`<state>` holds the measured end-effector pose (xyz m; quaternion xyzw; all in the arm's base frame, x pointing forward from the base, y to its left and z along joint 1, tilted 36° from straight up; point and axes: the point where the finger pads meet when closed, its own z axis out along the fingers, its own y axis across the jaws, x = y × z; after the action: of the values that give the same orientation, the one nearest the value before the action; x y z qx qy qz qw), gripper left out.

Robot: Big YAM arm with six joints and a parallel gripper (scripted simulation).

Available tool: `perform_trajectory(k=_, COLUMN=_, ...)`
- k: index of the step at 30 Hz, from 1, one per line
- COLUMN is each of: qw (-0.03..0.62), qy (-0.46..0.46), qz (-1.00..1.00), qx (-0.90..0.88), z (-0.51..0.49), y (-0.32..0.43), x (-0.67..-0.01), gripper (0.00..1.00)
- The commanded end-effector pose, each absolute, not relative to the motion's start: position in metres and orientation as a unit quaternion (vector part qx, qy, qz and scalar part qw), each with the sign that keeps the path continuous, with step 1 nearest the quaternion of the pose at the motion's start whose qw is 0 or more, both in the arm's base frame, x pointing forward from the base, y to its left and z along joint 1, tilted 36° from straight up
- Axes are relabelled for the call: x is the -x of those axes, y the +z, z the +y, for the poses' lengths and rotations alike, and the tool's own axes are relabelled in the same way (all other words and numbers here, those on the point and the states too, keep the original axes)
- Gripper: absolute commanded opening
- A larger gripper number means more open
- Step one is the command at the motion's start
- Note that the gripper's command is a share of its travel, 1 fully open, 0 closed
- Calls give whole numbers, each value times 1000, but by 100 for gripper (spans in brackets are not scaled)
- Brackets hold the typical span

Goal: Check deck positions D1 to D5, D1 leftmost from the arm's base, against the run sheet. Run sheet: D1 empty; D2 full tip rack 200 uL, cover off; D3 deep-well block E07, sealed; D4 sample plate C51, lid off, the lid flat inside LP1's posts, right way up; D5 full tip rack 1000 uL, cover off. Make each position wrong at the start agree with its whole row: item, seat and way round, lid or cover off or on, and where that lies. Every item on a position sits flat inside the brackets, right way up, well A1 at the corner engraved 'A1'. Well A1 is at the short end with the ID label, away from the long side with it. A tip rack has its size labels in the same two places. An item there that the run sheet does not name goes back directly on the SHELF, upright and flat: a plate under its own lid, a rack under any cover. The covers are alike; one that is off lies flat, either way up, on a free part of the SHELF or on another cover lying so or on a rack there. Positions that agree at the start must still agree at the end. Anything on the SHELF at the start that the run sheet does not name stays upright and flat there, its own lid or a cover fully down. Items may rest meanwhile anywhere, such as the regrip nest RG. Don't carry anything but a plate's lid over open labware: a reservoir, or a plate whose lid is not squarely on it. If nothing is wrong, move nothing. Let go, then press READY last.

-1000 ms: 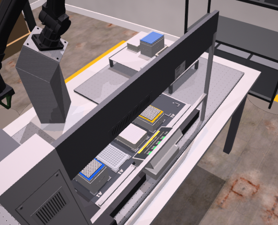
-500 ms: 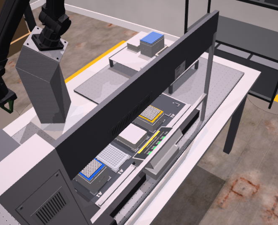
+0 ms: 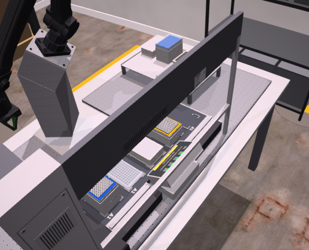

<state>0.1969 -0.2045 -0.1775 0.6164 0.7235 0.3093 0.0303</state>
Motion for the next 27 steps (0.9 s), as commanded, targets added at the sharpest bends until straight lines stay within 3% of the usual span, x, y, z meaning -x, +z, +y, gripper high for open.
perform_trajectory(k=1, qw=29, qy=308, qz=721, qx=-620, z=-203, y=-182, x=-201, gripper=0)
perform_trajectory(k=27, qw=35, qy=307, qz=723, qx=-619, z=-192, y=-214, x=-221, gripper=0)
